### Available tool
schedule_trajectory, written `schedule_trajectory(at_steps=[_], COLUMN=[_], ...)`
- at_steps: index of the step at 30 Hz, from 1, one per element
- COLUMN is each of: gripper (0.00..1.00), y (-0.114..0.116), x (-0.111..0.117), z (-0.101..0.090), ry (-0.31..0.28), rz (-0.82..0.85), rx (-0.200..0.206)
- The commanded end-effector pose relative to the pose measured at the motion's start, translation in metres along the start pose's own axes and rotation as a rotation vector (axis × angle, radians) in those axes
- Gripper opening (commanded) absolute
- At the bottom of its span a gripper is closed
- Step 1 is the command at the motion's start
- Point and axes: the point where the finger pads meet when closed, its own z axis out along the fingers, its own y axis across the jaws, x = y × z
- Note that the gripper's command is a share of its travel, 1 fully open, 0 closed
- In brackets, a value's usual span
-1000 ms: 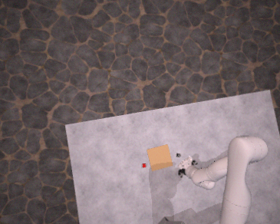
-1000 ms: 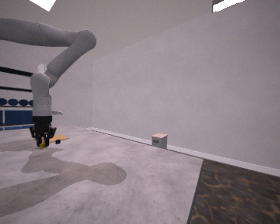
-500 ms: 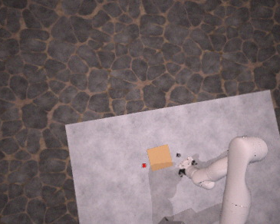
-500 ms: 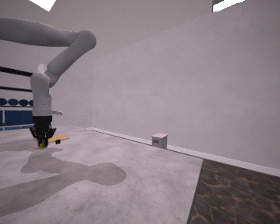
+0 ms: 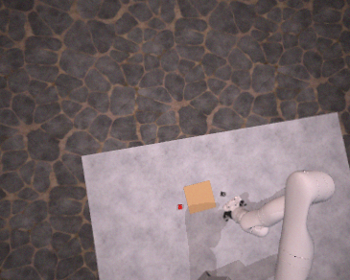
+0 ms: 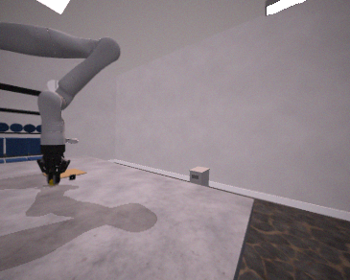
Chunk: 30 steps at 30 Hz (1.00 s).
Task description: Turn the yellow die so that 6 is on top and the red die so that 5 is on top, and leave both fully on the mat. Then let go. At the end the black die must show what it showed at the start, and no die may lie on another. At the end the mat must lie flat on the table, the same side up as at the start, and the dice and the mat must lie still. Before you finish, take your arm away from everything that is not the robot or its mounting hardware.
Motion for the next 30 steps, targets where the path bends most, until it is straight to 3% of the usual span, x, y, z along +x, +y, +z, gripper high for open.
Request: schedule_trajectory(at_steps=[1, 21, 30], gripper=[0.15, 0.15, 0.15], y=[0.0, 0.0, 0.0], x=[0.0, 0.0, 0.0], z=[0.0, -0.003, -0.035], ry=[0.001, 0.001, 0.001], rz=[0.0, 0.0, 0.0], rx=[0.0, 0.0, 0.0])
